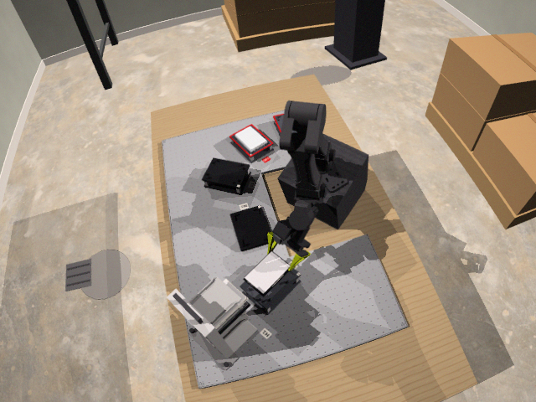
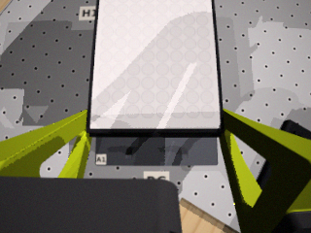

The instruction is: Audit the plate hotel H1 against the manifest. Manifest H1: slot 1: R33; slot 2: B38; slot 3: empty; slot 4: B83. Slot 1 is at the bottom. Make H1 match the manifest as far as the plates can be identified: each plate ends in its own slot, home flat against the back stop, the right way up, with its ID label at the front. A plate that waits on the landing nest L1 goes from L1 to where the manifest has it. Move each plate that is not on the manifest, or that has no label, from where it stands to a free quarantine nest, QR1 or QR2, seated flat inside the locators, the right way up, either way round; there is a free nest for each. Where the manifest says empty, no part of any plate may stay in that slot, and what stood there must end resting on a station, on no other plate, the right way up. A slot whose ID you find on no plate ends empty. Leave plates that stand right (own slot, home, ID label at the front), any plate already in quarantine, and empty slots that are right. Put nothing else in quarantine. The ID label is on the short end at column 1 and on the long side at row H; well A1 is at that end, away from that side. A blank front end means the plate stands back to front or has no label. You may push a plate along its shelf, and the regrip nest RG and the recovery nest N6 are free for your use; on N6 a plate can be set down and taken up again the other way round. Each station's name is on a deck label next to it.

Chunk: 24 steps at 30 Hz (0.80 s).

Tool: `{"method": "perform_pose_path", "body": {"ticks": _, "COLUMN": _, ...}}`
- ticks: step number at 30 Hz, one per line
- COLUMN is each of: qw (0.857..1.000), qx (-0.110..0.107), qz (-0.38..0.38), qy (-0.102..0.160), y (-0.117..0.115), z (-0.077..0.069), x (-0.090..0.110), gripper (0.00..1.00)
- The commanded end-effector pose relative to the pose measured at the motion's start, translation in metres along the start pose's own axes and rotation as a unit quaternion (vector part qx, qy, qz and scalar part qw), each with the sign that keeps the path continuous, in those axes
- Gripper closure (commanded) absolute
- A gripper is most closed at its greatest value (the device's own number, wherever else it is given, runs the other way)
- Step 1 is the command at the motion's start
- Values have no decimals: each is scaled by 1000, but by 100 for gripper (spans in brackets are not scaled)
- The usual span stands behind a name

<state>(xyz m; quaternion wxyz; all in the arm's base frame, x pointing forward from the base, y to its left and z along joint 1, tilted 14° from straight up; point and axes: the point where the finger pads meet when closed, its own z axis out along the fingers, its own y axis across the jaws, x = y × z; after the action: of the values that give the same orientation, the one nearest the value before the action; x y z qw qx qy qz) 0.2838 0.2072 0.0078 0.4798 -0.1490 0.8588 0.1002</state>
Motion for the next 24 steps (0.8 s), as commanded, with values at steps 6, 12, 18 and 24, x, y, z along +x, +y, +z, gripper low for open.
{"method": "perform_pose_path", "body": {"ticks": 6, "qw": 1000, "qx": 7, "qz": -2, "qy": 6, "y": -8, "z": 1, "x": 11, "gripper": 14}}
{"method": "perform_pose_path", "body": {"ticks": 12, "qw": 1000, "qx": 6, "qz": -1, "qy": 5, "y": -7, "z": 3, "x": 12, "gripper": 14}}
{"method": "perform_pose_path", "body": {"ticks": 18, "qw": 1000, "qx": 5, "qz": 0, "qy": 1, "y": -6, "z": 7, "x": 11, "gripper": 14}}
{"method": "perform_pose_path", "body": {"ticks": 24, "qw": 1000, "qx": 3, "qz": 1, "qy": -2, "y": -4, "z": 9, "x": 10, "gripper": 14}}
